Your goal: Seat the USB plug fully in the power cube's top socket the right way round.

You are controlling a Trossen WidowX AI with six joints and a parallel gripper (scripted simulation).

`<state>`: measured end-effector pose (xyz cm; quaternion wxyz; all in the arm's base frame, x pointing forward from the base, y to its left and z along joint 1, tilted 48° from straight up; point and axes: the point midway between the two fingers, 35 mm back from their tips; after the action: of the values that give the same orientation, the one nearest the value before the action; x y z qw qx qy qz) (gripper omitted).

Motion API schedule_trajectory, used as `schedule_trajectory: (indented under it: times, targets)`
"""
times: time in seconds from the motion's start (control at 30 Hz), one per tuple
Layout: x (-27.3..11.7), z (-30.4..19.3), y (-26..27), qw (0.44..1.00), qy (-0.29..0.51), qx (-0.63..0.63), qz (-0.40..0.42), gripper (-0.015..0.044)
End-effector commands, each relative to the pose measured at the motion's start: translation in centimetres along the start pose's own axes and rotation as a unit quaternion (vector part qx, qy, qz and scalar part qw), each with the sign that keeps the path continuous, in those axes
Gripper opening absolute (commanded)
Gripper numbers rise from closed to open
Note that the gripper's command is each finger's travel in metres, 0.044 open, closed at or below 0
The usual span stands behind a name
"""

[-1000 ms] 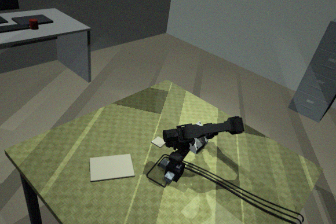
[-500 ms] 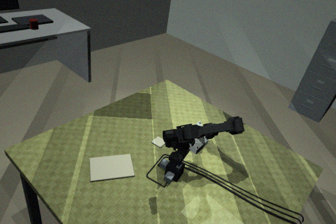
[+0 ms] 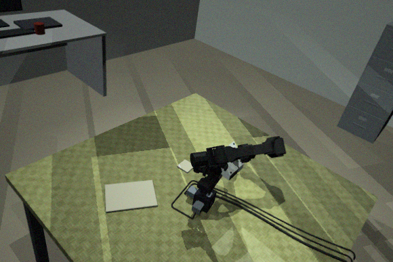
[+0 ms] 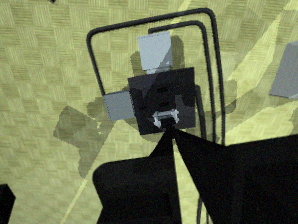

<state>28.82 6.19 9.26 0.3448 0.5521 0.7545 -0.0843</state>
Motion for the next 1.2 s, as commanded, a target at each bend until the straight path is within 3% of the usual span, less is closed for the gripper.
schedule_trajectory:
  times: [0.0,1.17]
  targets:
    - [0.08,-0.03,0.01,1.000,0.001,0.003,0.001,0.0000]
    - [0.50,0.00,0.00,1.000,0.001,0.003,0.001,0.0000]
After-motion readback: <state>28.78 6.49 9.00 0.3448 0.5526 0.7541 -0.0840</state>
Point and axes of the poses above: the point midway between the two fingers, 35 mm back from their tips, its own x axis out along the fingers, its own y axis across the jaws, z = x × y, and after that the axes turned 8 degrees about -x, right-handed
